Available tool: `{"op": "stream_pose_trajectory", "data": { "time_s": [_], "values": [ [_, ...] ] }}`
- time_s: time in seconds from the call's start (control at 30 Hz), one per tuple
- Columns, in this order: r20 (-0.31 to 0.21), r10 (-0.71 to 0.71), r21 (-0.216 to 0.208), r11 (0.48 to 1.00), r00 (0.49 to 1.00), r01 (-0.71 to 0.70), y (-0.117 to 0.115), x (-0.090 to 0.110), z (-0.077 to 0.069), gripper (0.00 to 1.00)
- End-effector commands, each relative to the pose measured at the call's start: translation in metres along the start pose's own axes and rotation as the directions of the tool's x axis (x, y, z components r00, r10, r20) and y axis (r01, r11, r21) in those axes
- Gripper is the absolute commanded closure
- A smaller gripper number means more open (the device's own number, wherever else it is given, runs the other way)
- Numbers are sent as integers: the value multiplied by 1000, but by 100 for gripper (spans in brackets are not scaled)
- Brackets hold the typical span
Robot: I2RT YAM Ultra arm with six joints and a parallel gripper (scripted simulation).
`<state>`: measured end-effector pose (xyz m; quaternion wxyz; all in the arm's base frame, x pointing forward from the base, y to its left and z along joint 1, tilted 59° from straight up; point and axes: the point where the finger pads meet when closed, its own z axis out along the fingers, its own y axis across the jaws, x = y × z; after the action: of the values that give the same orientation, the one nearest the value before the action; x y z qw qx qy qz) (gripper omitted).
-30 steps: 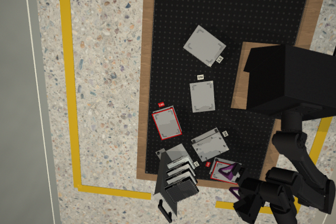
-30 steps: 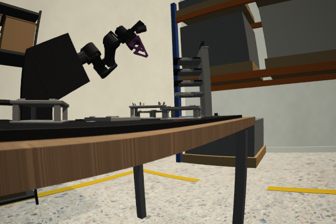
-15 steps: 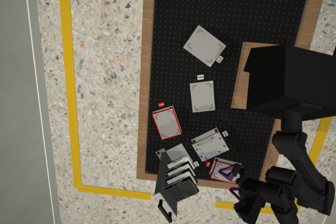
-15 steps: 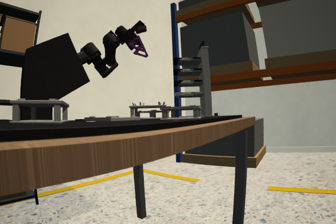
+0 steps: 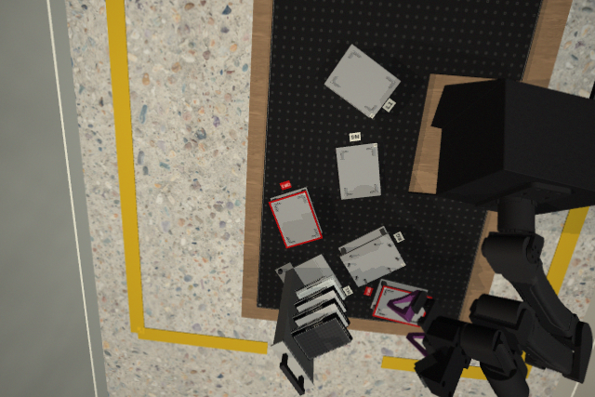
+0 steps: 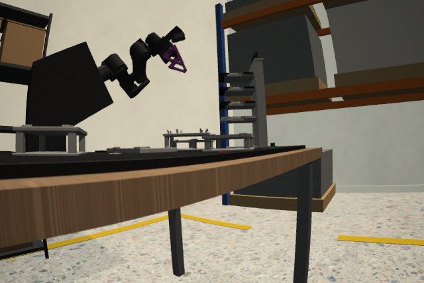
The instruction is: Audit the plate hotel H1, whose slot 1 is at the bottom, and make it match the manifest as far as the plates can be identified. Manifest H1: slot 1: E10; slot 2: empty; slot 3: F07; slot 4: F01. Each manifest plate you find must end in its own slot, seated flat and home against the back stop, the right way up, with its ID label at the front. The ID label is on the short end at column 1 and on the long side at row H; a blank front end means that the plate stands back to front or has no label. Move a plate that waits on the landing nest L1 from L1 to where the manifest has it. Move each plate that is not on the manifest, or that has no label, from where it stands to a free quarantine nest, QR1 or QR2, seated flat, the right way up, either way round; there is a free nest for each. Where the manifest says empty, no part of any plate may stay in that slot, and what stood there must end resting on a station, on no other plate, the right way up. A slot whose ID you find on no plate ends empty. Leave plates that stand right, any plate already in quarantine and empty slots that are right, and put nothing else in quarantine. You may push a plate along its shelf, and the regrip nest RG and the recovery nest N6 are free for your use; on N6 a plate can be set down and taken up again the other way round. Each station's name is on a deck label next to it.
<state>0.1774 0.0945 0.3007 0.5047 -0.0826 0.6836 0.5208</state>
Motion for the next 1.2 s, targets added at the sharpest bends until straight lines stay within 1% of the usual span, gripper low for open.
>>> {"op": "stream_pose_trajectory", "data": {
  "time_s": [0.0,0.13,0.2,0.7,0.77,1.17],
  "values": [
    [6,-9,2,1000,1000,9,0,-2,0,0],
    [6,-10,2,1000,1000,10,0,-3,6,0],
    [6,-10,2,1000,1000,10,0,-3,6,0],
    [6,-12,1,1000,1000,12,1,-10,30,0],
    [6,-12,1,1000,1000,12,1,-10,30,0],
    [7,-13,1,1000,1000,13,1,-15,49,0]
  ]
}}
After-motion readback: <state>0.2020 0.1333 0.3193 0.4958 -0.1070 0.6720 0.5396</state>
